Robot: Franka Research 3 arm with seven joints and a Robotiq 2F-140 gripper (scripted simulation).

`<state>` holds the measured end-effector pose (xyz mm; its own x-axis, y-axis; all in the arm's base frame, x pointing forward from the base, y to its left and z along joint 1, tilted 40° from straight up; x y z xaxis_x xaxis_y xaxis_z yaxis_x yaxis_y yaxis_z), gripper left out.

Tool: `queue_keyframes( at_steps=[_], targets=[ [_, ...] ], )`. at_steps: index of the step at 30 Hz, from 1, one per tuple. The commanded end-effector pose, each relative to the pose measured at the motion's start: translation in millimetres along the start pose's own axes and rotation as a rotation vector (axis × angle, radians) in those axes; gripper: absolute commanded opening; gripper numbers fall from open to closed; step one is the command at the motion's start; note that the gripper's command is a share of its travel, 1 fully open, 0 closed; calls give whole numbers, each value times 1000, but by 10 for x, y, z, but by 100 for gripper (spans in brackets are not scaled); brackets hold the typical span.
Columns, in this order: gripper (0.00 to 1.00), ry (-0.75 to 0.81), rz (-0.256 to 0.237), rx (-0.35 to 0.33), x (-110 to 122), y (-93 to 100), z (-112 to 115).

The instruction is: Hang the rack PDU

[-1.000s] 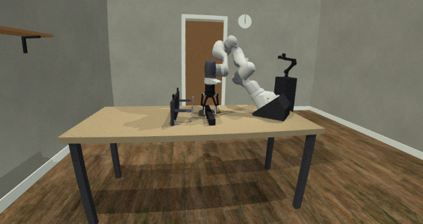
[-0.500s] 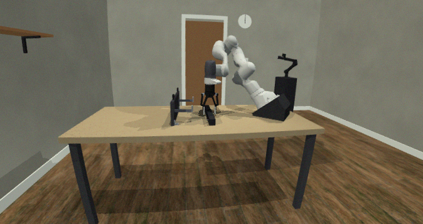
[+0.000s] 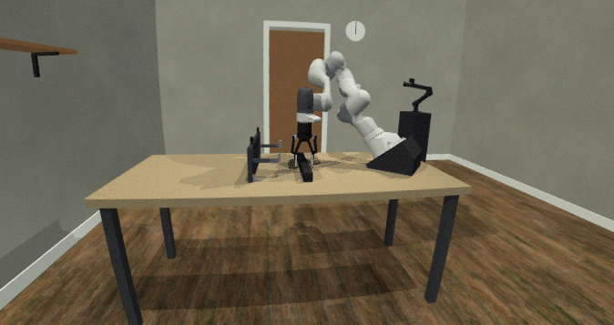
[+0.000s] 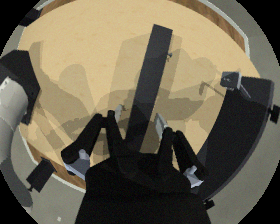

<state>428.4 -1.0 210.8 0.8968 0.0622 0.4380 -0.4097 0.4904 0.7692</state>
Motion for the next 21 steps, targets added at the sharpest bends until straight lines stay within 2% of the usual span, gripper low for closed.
queue_keyframes(
  at_steps=[1,4,5,21],
  targets=[
    [55,-7,2,0,10,-3,3],
    [55,-7,2,0,10,-3,3],
    [0,-7,2,0,10,-3,3],
    [0,-7,2,0,10,-3,3]
  ],
)
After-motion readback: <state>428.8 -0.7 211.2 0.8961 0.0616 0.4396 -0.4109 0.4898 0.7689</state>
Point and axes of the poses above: the point where the finger pads meet when closed, its own y axis back along the fingers, its own x axis across the jaws, z = x × y, the point moved 2 cm from there along y, back along the fingers, and after that the axes turned 6 degrees about y, right-handed, at the moved point
